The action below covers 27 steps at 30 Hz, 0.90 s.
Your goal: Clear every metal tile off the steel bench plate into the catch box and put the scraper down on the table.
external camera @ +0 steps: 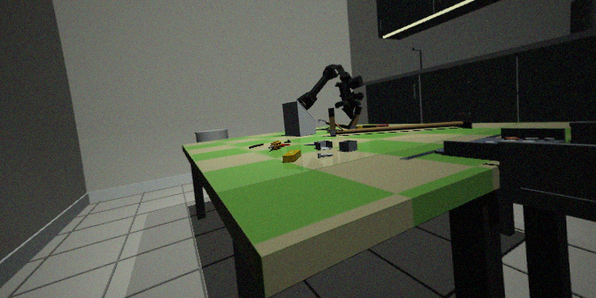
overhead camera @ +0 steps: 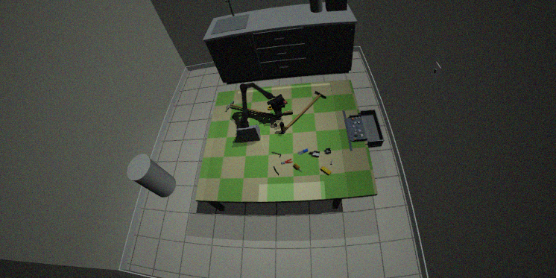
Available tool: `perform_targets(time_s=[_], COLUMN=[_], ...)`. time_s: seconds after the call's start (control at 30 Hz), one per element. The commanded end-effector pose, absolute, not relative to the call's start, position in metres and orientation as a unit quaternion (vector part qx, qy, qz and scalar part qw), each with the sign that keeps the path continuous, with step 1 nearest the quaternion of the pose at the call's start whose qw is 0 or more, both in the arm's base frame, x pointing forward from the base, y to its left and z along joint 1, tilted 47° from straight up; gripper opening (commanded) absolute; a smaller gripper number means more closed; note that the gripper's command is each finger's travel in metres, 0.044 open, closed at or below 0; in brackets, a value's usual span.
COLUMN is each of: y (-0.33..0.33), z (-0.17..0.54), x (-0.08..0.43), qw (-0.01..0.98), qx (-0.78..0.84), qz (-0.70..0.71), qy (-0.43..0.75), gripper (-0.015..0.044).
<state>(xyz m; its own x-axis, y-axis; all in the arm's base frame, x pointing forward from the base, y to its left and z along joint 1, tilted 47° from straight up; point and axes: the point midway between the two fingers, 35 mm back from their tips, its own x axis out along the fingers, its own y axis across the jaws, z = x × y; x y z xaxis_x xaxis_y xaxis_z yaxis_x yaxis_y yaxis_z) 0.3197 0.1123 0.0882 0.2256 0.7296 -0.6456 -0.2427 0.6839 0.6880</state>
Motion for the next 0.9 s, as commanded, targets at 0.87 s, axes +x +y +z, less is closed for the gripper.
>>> perform_targets(time_s=[0.87], y=[0.145], z=[0.124], x=[0.315], qw=[0.752], qx=[0.226], qz=[0.326], qy=[0.527], gripper=[0.0000])
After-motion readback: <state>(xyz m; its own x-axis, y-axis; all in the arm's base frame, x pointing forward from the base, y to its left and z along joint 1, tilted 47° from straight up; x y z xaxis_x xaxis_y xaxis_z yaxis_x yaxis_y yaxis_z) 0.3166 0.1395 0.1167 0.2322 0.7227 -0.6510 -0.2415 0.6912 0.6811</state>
